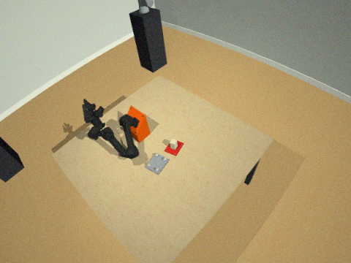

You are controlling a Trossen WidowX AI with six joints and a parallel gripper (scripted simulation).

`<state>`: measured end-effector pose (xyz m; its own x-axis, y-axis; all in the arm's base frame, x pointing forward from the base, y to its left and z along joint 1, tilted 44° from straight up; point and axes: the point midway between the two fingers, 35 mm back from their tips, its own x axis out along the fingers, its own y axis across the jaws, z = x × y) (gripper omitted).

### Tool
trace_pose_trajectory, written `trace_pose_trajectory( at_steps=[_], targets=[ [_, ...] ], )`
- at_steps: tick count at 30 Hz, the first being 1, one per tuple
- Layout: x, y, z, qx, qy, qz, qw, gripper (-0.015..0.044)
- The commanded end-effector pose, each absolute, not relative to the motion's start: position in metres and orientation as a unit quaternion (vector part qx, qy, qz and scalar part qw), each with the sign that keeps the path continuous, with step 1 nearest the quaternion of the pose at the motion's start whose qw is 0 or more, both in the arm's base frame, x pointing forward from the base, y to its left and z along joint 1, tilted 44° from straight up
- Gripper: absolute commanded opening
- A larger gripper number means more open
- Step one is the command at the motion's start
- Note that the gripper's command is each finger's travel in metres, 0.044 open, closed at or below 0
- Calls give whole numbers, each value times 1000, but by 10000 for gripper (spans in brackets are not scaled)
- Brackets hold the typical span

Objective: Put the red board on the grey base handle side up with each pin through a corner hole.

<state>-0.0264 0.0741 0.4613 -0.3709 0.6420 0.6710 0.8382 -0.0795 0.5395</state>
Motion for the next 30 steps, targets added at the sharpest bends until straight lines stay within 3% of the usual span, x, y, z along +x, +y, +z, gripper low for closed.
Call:
trace_pose_trajectory(
  at_steps=[1, 5, 15, 22, 30],
  targets=[
    [-27, 75, 461, -552, -670, -486, 98, 426],
    [-41, 96, 456, -565, -651, -508, 15, 440],
    [-58, 219, 401, -536, -532, -528, -388, 440],
    [-13, 294, 337, -437, -457, -456, -626, 440],
    [77, 333, 251, -273, -408, -316, -812, 440]
  ],
)
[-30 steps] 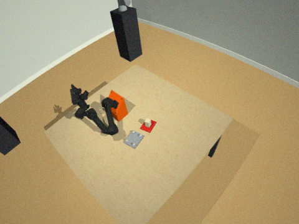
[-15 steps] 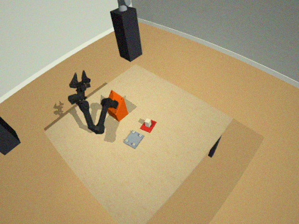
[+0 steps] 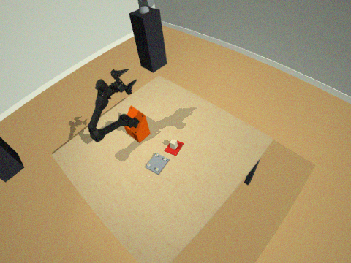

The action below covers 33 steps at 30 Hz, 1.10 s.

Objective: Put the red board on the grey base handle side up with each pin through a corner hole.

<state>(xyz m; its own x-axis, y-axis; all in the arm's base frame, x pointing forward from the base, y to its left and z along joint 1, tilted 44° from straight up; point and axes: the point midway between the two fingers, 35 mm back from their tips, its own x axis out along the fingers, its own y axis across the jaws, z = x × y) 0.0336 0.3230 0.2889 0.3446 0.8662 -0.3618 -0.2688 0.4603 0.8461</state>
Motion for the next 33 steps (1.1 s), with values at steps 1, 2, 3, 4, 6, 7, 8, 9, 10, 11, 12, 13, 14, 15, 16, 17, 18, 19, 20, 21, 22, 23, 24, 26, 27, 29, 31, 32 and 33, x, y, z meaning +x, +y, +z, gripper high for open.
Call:
trace_pose_trajectory(
  at_steps=[1, 2, 3, 4, 6, 7, 8, 9, 10, 11, 12, 13, 14, 15, 16, 17, 18, 19, 20, 21, 22, 23, 24, 26, 27, 29, 31, 32, 33],
  targets=[
    [89, 334, 239, 249, 406, 295, 829, 440],
    [102, 334, 227, 223, 405, 273, 844, 440],
    [114, 333, 216, 198, 405, 252, 856, 440],
    [126, 331, 205, 174, 405, 231, 867, 440],
    [150, 326, 182, 123, 409, 188, 884, 440],
    [162, 321, 171, 98, 413, 167, 890, 440],
    [173, 316, 159, 73, 417, 146, 894, 440],
    [185, 311, 148, 48, 422, 125, 897, 440],
    [195, 304, 137, 23, 428, 104, 898, 440],
    [205, 297, 126, -2, 435, 84, 897, 440],
    [215, 290, 115, -26, 443, 64, 894, 440],
    [224, 282, 104, -51, 452, 44, 890, 440],
    [233, 273, 93, -75, 461, 25, 884, 440],
    [241, 264, 82, -98, 471, 6, 877, 440],
    [249, 254, 72, -121, 482, -12, 868, 440],
    [256, 244, 61, -144, 494, -29, 857, 440],
    [263, 233, 51, -165, 506, -46, 845, 440],
    [268, 221, 41, -187, 519, -62, 832, 440],
    [274, 210, 30, -208, 532, -77, 817, 440],
    [280, 197, 21, -228, 546, -92, 801, 440],
    [285, 185, 13, -247, 560, -105, 784, 440],
    [289, 172, 4, -265, 575, -118, 765, 440],
    [293, 159, -5, -282, 590, -129, 745, 440],
    [298, 132, -22, -314, 622, -149, 702, 440],
    [300, 119, -30, -328, 638, -157, 678, 440],
    [300, 97, -43, -349, 665, -167, 638, 440],
    [300, 91, -46, -354, 672, -169, 627, 440],
    [300, 91, -46, -354, 672, -169, 627, 440],
    [300, 91, -46, -354, 672, -169, 627, 440]
  ],
)
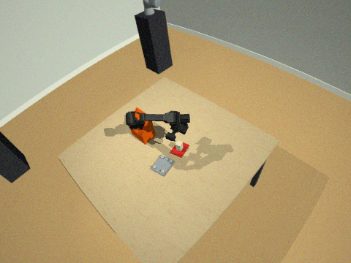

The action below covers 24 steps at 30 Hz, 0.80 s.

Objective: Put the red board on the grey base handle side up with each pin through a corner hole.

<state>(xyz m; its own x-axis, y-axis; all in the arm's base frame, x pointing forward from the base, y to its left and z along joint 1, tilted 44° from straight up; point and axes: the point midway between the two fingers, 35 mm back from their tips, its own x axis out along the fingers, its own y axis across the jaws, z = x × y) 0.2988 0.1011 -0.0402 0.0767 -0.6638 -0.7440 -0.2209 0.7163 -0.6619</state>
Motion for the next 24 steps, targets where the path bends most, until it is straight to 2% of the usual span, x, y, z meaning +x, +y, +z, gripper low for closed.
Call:
trace_pose_trajectory(
  at_steps=[1, 24],
  targets=[
    [300, 91, -46, -354, 672, -169, 627, 440],
    [303, 54, -86, -355, 672, -170, 627, 440]
  ],
)
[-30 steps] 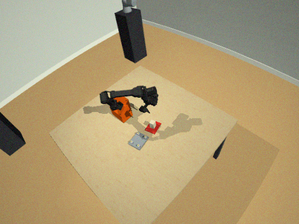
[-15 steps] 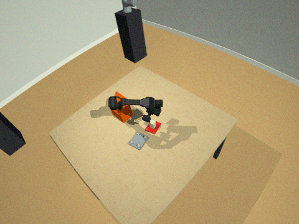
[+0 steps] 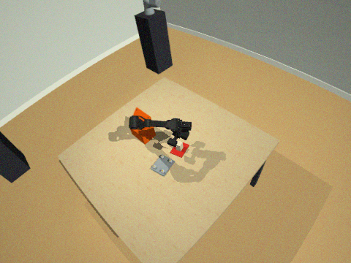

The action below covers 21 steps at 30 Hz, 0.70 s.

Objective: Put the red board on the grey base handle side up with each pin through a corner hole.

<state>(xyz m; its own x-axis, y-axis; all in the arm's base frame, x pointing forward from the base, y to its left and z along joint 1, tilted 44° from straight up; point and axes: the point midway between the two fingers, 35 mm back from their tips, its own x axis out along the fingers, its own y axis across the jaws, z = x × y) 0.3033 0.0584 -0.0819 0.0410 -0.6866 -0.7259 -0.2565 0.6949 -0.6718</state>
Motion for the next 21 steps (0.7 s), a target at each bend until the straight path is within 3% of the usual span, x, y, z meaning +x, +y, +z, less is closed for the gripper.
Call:
trace_pose_trajectory(
  at_steps=[1, 21],
  targets=[
    [303, 53, -87, -355, 672, -170, 627, 440],
    [305, 31, -111, -355, 672, -170, 627, 440]
  ],
)
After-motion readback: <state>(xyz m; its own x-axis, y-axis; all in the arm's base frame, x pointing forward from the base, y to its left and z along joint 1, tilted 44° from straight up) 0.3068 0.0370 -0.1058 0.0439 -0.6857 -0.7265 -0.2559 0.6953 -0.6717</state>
